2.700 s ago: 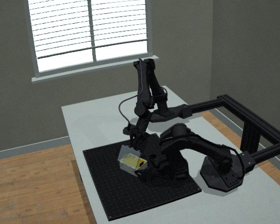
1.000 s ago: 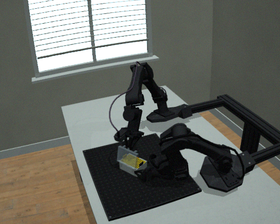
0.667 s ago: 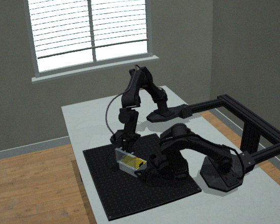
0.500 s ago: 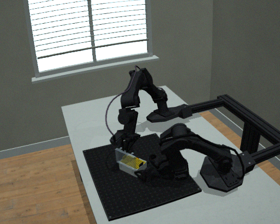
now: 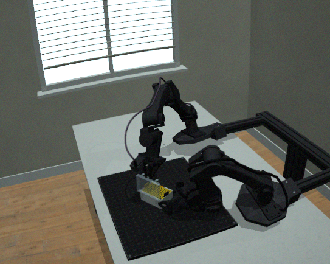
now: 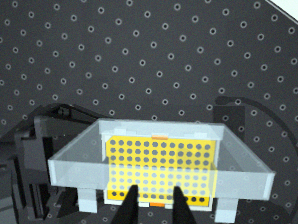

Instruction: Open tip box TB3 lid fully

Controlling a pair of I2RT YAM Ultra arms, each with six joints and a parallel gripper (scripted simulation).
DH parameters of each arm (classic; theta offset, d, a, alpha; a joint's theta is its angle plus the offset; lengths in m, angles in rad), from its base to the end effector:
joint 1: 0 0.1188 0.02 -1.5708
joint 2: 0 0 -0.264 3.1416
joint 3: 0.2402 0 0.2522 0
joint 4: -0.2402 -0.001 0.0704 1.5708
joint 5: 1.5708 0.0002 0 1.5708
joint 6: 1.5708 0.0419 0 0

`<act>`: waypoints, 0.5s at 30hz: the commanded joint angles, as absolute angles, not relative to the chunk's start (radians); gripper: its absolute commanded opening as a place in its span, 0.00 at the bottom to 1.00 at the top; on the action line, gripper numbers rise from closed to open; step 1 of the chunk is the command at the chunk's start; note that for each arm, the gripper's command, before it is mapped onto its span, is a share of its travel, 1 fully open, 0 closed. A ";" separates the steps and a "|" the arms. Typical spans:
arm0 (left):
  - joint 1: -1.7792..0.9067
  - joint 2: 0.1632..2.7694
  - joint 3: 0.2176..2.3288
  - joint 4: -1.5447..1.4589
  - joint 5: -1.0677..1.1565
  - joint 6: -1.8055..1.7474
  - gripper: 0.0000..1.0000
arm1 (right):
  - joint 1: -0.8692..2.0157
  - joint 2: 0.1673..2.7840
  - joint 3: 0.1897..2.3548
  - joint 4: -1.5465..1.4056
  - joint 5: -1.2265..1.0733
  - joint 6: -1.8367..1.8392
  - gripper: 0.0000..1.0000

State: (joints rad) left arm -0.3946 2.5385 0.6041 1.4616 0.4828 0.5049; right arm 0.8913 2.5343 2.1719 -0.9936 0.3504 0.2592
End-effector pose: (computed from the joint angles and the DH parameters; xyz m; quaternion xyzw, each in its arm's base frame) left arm 0.2717 -0.1331 -0.0309 0.4724 0.6917 -0.1757 0.5172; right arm 0.3311 0.3886 0.1314 -0.2865 0.9363 -0.0880 0.1829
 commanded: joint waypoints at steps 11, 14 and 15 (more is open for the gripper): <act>-0.395 2.543 0.617 1.439 0.484 0.498 0.84 | 0.911 2.481 2.205 -0.999 0.375 0.267 0.39; -0.395 2.543 0.617 1.439 0.484 0.498 0.84 | 0.912 2.477 2.204 -0.998 0.375 0.269 0.39; -0.395 2.543 0.617 1.439 0.484 0.498 0.84 | 0.913 2.475 2.195 -0.998 0.376 0.268 0.39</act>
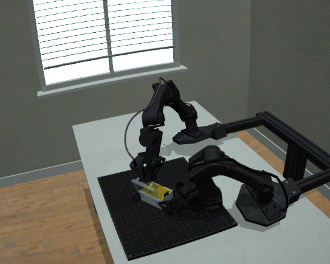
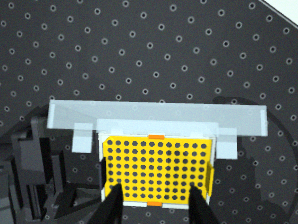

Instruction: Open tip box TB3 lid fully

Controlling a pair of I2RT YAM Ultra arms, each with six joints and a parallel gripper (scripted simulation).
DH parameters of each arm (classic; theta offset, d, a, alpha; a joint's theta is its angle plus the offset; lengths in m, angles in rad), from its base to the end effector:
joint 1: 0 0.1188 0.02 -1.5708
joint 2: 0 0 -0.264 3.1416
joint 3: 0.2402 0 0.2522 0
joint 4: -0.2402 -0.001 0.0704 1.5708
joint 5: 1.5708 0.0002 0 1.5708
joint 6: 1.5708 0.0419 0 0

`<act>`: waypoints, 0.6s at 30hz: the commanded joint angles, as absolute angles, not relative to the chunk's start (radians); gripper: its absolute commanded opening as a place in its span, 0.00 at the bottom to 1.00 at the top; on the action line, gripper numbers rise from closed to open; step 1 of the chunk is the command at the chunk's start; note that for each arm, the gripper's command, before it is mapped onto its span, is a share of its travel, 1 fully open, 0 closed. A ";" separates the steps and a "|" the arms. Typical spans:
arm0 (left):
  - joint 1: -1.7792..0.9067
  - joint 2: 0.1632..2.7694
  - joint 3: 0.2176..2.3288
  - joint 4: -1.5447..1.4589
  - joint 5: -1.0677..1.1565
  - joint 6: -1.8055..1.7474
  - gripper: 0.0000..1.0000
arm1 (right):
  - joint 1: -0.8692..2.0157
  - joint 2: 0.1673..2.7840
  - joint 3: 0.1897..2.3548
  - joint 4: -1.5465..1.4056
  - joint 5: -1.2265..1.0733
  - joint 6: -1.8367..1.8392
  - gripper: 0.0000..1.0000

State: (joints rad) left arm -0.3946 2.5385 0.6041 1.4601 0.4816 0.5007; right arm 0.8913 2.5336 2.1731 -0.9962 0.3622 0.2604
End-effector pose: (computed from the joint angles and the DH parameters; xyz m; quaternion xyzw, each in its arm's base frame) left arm 0.2717 -0.1331 -0.0310 0.4708 0.6933 -0.1764 0.5162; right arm 0.3314 0.3881 0.1322 -0.2851 0.9357 -0.0930 0.1857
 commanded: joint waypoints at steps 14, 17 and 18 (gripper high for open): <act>-0.395 2.543 0.617 1.439 0.484 0.498 0.84 | 0.936 2.438 2.210 -1.076 0.373 0.293 0.39; -0.395 2.543 0.617 1.439 0.484 0.498 0.84 | 0.929 2.441 2.209 -1.066 0.372 0.294 0.39; -0.395 2.543 0.617 1.439 0.484 0.498 0.84 | 0.927 2.446 2.206 -1.065 0.371 0.286 0.39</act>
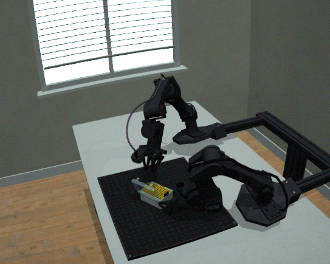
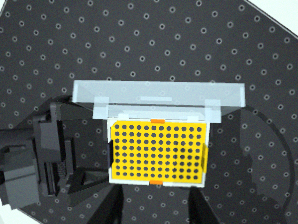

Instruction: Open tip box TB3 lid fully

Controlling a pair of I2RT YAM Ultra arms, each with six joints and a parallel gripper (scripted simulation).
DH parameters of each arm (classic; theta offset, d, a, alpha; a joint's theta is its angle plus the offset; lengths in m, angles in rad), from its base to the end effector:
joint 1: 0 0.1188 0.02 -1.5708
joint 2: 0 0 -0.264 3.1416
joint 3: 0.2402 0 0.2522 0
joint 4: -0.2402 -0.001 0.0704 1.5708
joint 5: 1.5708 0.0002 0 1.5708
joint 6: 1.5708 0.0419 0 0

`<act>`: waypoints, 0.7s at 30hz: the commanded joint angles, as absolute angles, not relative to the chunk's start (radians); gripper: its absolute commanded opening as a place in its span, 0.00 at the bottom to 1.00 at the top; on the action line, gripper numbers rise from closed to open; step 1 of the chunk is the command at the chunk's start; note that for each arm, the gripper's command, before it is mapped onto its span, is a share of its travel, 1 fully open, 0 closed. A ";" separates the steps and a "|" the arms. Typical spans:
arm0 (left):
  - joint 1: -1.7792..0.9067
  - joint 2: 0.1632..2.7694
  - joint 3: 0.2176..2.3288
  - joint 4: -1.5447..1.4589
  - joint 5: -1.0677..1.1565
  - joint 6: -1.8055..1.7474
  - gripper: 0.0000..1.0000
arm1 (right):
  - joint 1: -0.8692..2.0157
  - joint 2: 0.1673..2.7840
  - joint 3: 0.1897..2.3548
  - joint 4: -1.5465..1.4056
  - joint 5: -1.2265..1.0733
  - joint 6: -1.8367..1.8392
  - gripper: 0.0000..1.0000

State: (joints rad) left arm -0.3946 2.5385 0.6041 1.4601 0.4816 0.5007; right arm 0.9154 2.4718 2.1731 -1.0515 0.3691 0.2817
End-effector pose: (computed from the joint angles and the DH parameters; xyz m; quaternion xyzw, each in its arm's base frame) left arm 0.2717 -0.1331 -0.0310 0.4708 0.6933 -0.1764 0.5162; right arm 0.3174 0.3898 0.1611 -0.2852 0.9347 -0.0897 0.1922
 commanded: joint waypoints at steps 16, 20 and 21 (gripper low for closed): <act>-0.395 2.543 0.617 1.439 0.484 0.498 0.84 | 0.923 2.377 2.086 -0.897 0.380 0.127 1.00; -0.395 2.543 0.617 1.439 0.484 0.498 0.84 | 0.920 2.314 1.994 -0.827 0.370 0.058 1.00; -0.395 2.543 0.617 1.439 0.484 0.498 0.84 | 0.917 2.300 1.973 -0.811 0.369 0.044 1.00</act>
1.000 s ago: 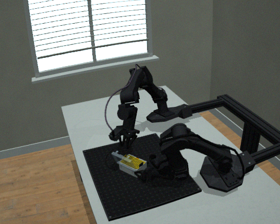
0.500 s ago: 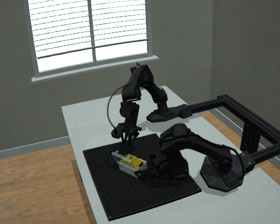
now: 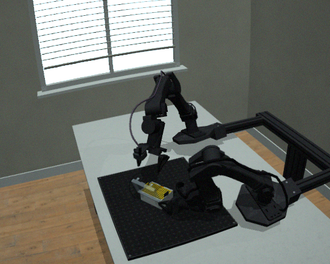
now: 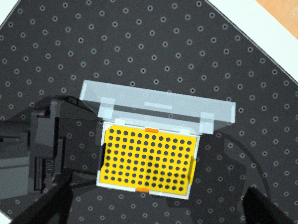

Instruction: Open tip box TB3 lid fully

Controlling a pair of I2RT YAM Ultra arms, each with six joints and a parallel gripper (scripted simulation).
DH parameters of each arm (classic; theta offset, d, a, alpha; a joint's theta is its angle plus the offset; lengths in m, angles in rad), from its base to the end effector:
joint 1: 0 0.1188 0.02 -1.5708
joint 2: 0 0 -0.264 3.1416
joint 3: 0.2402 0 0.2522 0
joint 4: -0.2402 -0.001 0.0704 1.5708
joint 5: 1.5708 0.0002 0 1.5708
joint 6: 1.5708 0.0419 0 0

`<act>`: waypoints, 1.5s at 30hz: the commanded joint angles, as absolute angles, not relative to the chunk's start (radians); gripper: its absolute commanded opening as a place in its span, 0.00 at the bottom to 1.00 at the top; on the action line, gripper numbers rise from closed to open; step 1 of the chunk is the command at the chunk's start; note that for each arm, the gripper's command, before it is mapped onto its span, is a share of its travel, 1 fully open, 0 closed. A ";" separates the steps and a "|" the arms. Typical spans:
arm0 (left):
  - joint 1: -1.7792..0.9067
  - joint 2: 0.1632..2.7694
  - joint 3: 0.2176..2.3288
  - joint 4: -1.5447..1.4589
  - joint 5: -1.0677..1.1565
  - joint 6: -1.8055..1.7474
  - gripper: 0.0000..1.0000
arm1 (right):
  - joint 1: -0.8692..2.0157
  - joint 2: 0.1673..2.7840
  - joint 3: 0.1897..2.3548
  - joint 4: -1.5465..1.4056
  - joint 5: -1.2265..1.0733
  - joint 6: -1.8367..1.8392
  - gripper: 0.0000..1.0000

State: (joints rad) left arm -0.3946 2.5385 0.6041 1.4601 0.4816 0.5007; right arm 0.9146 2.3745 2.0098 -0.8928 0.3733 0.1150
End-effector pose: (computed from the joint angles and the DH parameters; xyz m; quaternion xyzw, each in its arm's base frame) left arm 0.2717 -0.1331 -0.0310 0.4708 0.6933 -0.1764 0.5162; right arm 0.3126 0.3826 0.1666 -0.3511 0.9053 -0.0841 0.2237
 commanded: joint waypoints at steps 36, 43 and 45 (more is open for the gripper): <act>-0.377 2.509 0.560 1.479 0.499 0.512 1.00 | 0.912 2.238 1.871 -0.749 0.364 0.000 1.00; -0.344 2.481 0.507 1.485 0.528 0.530 1.00 | 0.912 2.238 1.871 -0.749 0.364 0.000 1.00; -0.344 2.481 0.507 1.485 0.528 0.530 1.00 | 0.912 2.238 1.871 -0.749 0.364 0.000 1.00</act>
State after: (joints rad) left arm -0.3504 2.5038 0.5278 1.4803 0.5037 0.5171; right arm 0.9085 2.2688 1.8656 -0.7643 0.3645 0.0071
